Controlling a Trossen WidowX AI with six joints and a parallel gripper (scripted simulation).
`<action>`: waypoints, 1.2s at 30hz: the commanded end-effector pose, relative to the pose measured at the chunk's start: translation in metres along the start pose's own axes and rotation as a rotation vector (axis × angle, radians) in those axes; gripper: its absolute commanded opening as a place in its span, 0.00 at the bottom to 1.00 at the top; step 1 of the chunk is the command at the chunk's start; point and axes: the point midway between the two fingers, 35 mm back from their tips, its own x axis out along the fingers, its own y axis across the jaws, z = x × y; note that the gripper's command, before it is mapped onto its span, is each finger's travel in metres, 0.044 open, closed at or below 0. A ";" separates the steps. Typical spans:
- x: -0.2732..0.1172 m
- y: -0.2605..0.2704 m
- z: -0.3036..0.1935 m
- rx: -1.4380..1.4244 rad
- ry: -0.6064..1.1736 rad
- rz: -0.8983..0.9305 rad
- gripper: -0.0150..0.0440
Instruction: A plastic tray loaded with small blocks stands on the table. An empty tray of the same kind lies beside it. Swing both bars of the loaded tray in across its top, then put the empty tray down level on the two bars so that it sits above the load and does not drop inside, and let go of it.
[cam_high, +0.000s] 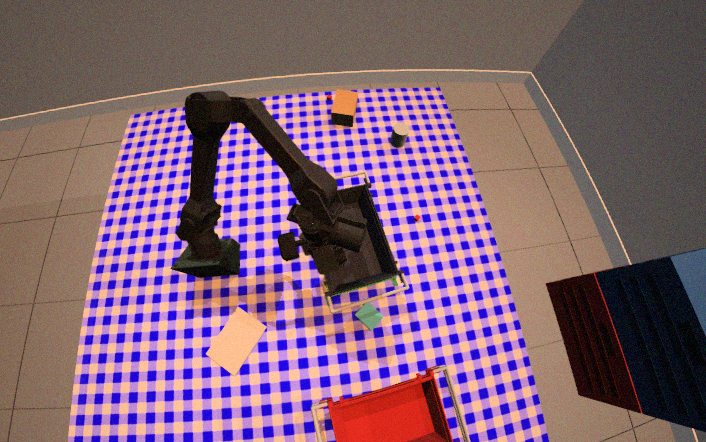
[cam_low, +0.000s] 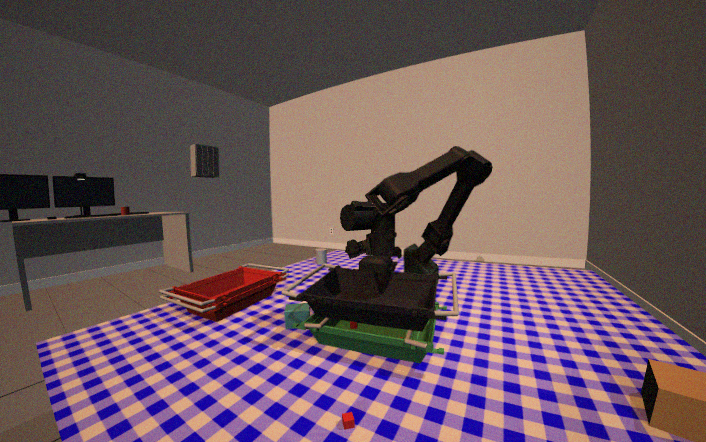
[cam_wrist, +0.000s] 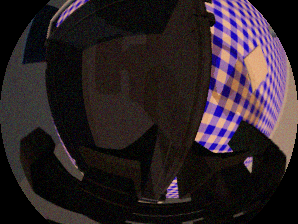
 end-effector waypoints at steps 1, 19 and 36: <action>0.005 -0.006 -0.002 0.011 0.003 -0.029 0.25; 0.005 -0.006 -0.002 0.011 0.003 -0.029 0.25; 0.005 -0.006 -0.002 0.011 0.003 -0.029 0.60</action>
